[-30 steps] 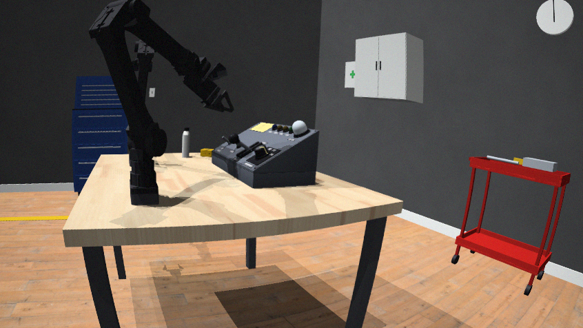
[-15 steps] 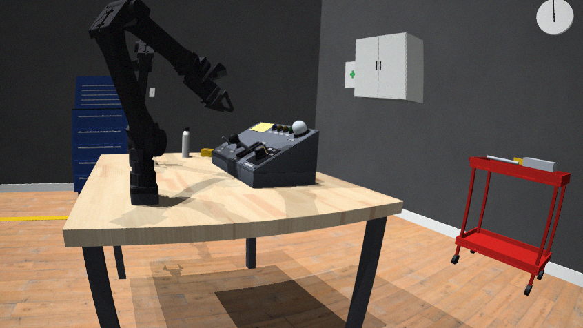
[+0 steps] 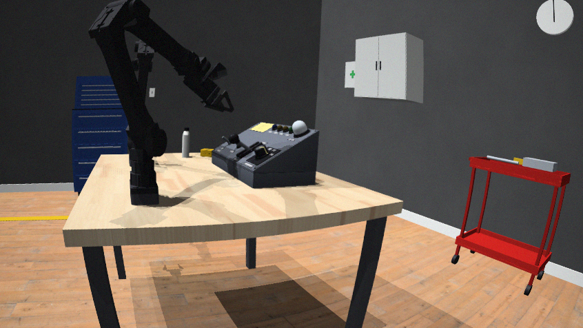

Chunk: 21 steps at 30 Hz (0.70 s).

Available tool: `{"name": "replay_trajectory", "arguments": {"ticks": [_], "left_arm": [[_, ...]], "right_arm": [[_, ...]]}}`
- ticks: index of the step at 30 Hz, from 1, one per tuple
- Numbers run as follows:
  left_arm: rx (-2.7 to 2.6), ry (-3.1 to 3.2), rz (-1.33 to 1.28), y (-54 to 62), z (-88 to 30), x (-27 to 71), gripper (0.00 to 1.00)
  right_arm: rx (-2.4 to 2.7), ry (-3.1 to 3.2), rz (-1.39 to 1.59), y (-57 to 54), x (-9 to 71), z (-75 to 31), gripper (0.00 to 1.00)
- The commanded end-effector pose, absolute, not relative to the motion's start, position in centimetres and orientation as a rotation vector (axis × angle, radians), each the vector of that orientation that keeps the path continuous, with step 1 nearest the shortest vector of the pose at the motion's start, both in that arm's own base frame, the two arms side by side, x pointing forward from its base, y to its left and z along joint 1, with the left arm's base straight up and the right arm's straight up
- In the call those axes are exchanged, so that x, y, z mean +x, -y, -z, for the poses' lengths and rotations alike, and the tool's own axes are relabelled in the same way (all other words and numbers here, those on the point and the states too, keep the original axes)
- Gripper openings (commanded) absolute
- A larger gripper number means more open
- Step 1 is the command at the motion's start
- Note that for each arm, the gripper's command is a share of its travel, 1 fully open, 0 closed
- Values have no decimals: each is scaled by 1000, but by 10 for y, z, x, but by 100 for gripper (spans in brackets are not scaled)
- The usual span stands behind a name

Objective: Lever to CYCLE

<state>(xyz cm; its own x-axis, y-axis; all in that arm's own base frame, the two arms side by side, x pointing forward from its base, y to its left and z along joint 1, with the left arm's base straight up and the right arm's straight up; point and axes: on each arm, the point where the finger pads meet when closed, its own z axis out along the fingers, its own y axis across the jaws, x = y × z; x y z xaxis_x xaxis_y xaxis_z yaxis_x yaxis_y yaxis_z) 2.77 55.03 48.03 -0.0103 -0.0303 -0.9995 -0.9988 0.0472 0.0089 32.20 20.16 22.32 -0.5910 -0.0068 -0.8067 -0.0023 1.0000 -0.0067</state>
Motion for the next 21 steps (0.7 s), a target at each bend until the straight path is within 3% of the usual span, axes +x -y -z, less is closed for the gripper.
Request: {"name": "replay_trajectory", "arguments": {"ticks": [1,21], "left_arm": [[-1181,-1227,-1181,-544,-501,21,100],[-1181,-1227,-1181,-544,-501,21,100]], "right_arm": [[61,-2130,-85,-215,339,-269,100],[60,-2134,-81,-214,338,-267,100]]}}
